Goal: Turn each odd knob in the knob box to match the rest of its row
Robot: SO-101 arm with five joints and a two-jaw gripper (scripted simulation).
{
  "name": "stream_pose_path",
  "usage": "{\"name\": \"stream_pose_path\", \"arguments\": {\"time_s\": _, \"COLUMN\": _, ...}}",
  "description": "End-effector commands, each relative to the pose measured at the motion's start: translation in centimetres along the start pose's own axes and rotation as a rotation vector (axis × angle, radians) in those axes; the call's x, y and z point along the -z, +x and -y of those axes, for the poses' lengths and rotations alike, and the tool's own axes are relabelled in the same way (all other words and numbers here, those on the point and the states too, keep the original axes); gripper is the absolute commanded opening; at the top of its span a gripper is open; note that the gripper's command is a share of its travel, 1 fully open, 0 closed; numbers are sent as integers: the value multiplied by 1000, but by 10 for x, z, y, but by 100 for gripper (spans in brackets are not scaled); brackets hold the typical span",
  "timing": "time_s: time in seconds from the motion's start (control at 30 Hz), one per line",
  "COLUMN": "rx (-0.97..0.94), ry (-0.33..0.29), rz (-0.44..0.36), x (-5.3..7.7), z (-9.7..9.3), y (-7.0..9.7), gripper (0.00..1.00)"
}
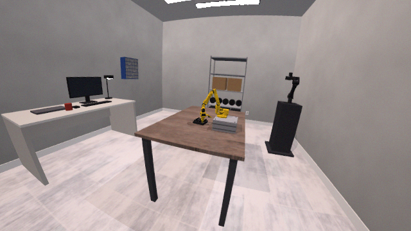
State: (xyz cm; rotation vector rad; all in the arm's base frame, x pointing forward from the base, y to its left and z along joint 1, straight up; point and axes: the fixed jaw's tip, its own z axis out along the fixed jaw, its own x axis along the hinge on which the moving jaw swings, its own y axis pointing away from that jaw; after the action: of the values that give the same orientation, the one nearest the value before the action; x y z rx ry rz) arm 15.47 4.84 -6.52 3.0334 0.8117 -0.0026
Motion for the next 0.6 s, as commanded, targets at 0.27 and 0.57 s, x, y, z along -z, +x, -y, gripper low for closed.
{"name": "stream_pose_path", "arguments": {"time_s": 0.27, "rx": 57, "ry": 2, "rz": 4, "x": 0, "z": 2, "y": -1, "gripper": 1}}
{"name": "stream_pose_path", "arguments": {"time_s": 0.57, "rx": 214, "ry": 2, "rz": 4, "x": 0, "z": 2, "y": 0, "gripper": 1}}
